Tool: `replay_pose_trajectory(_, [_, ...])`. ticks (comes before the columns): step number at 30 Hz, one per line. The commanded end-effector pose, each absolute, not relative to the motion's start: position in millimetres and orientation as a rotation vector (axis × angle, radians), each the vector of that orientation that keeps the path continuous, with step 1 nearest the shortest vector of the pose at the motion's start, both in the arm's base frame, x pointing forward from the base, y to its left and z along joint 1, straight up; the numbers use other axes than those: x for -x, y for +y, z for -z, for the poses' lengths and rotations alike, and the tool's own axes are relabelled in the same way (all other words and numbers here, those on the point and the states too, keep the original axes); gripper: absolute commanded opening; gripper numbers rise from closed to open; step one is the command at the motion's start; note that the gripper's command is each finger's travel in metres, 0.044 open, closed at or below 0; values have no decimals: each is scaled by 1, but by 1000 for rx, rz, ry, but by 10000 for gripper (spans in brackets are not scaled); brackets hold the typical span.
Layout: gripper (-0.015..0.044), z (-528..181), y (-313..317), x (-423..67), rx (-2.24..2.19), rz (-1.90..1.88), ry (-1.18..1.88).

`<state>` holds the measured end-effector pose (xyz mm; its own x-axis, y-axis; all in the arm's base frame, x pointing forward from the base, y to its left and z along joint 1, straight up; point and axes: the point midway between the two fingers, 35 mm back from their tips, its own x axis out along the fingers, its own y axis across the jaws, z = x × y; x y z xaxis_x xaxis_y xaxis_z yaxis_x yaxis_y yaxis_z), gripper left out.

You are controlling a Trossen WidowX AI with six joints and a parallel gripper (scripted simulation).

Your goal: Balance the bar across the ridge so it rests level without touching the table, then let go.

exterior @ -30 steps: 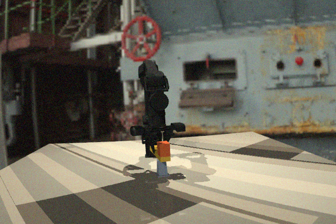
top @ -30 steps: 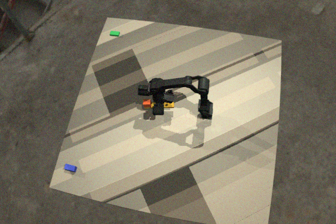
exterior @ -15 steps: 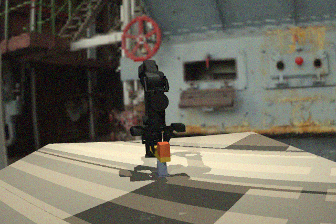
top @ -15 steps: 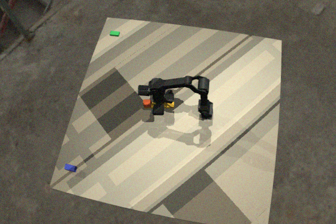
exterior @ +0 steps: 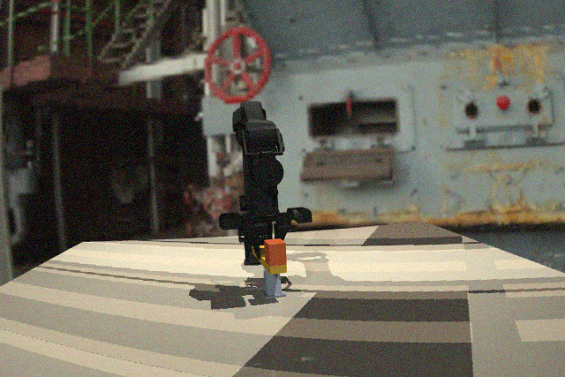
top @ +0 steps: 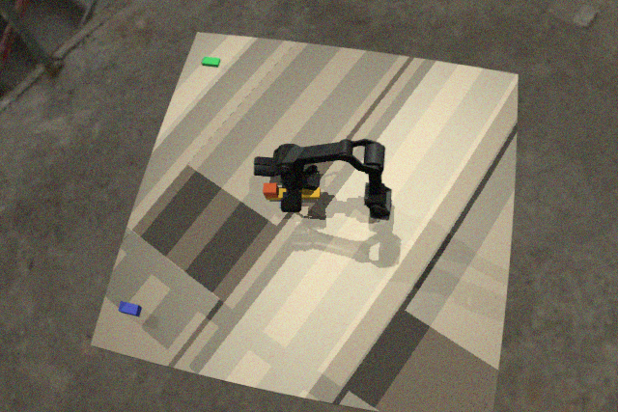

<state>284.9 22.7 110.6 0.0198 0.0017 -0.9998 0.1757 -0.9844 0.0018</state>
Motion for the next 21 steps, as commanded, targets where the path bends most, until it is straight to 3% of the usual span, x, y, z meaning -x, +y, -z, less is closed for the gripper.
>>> replay_pose_trajectory(1, [0,-110,23,-285,-2153,2105,188])
replay_pose_trajectory(21, [0,-109,23,-286,-2153,2105,188])
